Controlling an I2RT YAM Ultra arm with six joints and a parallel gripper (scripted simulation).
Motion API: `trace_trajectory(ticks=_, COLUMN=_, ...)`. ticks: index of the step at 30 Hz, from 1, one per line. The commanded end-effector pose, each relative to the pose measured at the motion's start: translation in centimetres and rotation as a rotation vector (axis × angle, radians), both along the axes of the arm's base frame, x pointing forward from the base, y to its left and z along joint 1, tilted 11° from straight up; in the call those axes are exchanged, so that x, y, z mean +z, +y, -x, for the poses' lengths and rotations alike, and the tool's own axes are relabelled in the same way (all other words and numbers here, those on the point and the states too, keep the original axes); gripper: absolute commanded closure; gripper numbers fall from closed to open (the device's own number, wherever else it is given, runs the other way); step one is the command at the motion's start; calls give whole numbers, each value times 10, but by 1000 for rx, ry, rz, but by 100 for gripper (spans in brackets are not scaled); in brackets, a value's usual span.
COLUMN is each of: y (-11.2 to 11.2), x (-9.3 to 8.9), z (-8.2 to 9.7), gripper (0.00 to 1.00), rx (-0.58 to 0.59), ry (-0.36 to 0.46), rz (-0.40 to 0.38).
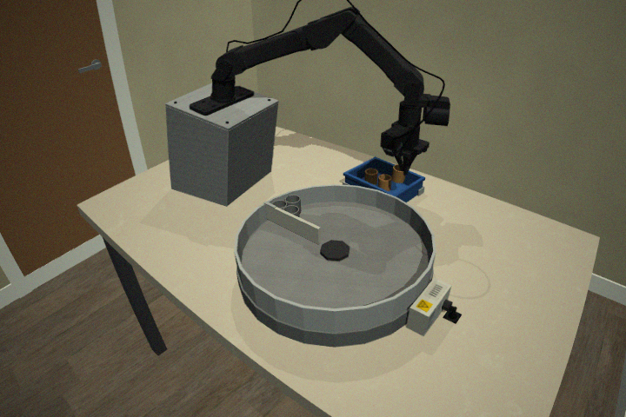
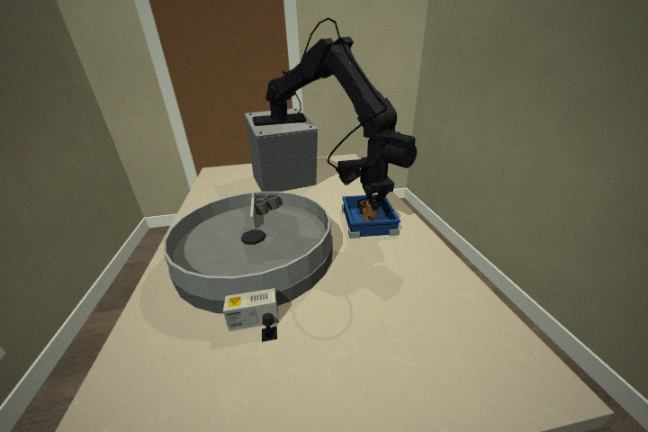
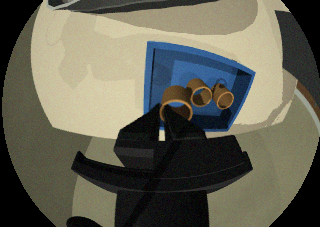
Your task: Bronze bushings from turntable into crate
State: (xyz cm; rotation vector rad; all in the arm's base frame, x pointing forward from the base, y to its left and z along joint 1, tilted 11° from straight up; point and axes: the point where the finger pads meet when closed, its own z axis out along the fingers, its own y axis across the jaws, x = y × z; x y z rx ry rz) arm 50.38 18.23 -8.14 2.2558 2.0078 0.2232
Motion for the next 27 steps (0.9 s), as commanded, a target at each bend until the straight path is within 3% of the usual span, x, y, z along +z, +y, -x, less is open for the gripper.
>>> trace_trajectory(ticks=1, y=6, x=24, z=-10, gripper=100, rx=1, ry=-52, rz=-14)
trace_trajectory(ticks=3, y=7, x=26, z=-14, gripper=100, rx=1, ry=-64, rz=-19)
trace_trajectory(ticks=6, y=5, x=6, z=-11, gripper=100, rx=1, ry=-38, rz=-9)
trace_trajectory(ticks=12, y=5, x=-3, z=-14, gripper=100, rx=0, ry=-41, rz=-10)
trace_trajectory(ticks=17, y=6, x=0, z=-18, gripper=100, rx=0, ry=-56, rz=-15)
trace_trajectory(ticks=18, y=6, x=8, z=-20, gripper=100, rx=0, ry=-62, rz=-18)
trace_trajectory(ticks=19, y=4, x=-10, z=-16, gripper=100, rx=0, ry=-41, rz=-10)
trace_trajectory(ticks=20, y=4, x=-14, z=-17, gripper=100, rx=0, ry=-44, rz=-11)
trace_trajectory(ticks=26, y=2, x=-23, z=-16, gripper=100, rx=-1, ry=-29, rz=-5)
trace_trajectory(ticks=27, y=3, x=-18, z=-20, gripper=100, rx=-1, ry=-44, rz=-11)
